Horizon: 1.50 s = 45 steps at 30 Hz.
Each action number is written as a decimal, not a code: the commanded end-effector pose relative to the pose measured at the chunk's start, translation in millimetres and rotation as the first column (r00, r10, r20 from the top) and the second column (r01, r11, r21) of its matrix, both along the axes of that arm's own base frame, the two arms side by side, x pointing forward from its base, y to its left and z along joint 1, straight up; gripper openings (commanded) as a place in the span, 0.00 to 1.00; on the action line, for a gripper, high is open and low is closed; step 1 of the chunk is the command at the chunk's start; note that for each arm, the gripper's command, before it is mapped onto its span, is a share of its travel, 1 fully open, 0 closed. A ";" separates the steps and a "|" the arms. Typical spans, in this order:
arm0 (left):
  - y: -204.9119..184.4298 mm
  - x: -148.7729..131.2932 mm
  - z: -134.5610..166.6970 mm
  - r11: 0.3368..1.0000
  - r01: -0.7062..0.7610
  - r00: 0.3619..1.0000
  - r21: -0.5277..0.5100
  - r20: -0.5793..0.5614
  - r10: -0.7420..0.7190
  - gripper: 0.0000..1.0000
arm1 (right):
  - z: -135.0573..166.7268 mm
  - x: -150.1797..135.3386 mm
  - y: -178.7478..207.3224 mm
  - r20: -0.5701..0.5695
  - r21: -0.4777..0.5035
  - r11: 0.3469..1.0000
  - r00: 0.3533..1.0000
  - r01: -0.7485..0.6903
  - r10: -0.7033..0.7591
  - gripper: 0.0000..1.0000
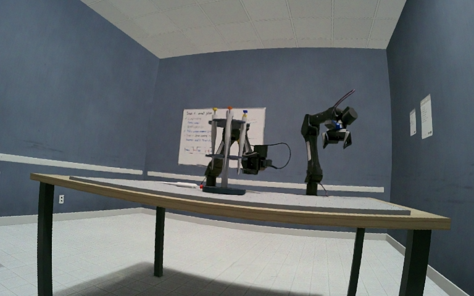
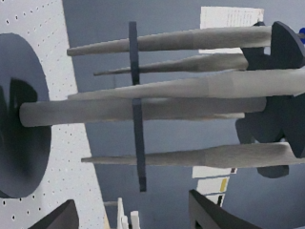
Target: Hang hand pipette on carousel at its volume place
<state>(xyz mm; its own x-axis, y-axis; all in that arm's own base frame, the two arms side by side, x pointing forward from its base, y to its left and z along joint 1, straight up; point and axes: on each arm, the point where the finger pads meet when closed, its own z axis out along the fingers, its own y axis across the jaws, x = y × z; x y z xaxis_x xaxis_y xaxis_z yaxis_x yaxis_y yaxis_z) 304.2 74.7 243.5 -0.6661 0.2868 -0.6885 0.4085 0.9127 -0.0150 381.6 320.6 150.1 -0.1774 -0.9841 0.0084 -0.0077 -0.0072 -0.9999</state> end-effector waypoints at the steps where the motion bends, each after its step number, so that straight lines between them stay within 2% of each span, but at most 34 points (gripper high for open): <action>1: 0.8 3.5 9.3 1.000 0.010 0.999 0.008 0.039 -0.010 1.00 | 11.1 -4.1 -25.0 -0.026 0.076 0.996 0.999 0.043 -0.041 1.00; 5: 0.8 3.5 9.3 1.000 0.010 0.999 0.008 0.039 -0.010 1.00 | 16.0 -9.6 -50.6 -0.100 0.203 0.978 0.994 0.053 -0.033 1.00; 6: 0.8 3.5 9.3 1.000 0.010 0.999 0.008 0.039 -0.010 1.00 | 31.8 -6.4 -50.7 -0.096 0.270 0.961 0.995 0.055 -0.030 1.00; 8: 0.8 3.5 9.3 1.000 0.010 0.999 0.008 0.039 -0.010 1.00 | 31.8 -6.4 -50.7 -0.096 0.270 0.961 0.995 0.055 -0.030 1.00; 16: 0.8 3.5 9.3 1.000 0.010 0.999 0.008 0.039 -0.010 1.00 | 44.3 -17.9 -107.6 -0.233 0.494 0.860 0.972 0.127 -0.010 1.00; 23: 0.8 3.5 9.3 1.000 0.010 0.999 0.008 0.039 -0.010 1.00 | 55.8 -28.1 -157.3 -0.290 0.638 0.748 0.957 0.179 0.018 1.00; 25: 0.8 3.5 9.3 1.000 0.010 0.999 0.008 0.039 -0.010 1.00 | 55.8 -28.1 -157.3 -0.290 0.638 0.748 0.957 0.179 0.018 1.00; 34: 0.8 3.5 9.3 1.000 0.010 0.999 0.008 0.039 -0.010 1.00 | 70.8 -41.6 -221.2 -0.421 0.788 0.533 0.901 0.306 0.105 1.00; 36: 0.8 3.5 9.3 1.000 0.010 0.999 0.008 0.039 -0.010 1.00 | 62.3 -41.2 -234.1 -0.458 0.794 0.497 0.882 0.350 0.111 1.00; 40: 0.8 3.5 9.3 1.000 0.010 0.999 0.008 0.039 -0.010 1.00 | 69.1 -46.8 -262.9 -0.498 0.822 0.399 0.853 0.407 0.156 1.00; 42: 0.8 3.5 9.3 1.000 0.010 0.999 0.008 0.039 -0.010 1.00 | 69.1 -46.8 -262.9 -0.498 0.822 0.399 0.853 0.407 0.156 1.00; 45: 0.8 3.5 9.3 1.000 0.010 0.999 0.008 0.039 -0.010 1.00 | 74.1 -51.0 -284.4 -0.545 0.828 0.299 0.807 0.475 0.228 1.00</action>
<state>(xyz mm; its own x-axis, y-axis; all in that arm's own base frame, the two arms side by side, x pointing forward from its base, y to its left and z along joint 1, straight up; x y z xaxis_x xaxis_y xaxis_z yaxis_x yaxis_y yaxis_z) 304.2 74.7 243.5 -0.6661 0.2868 -0.6885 0.4085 0.9127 -0.0150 340.6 33.8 222.8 -0.5516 -0.3836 -0.7407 -0.2122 0.9233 -0.3201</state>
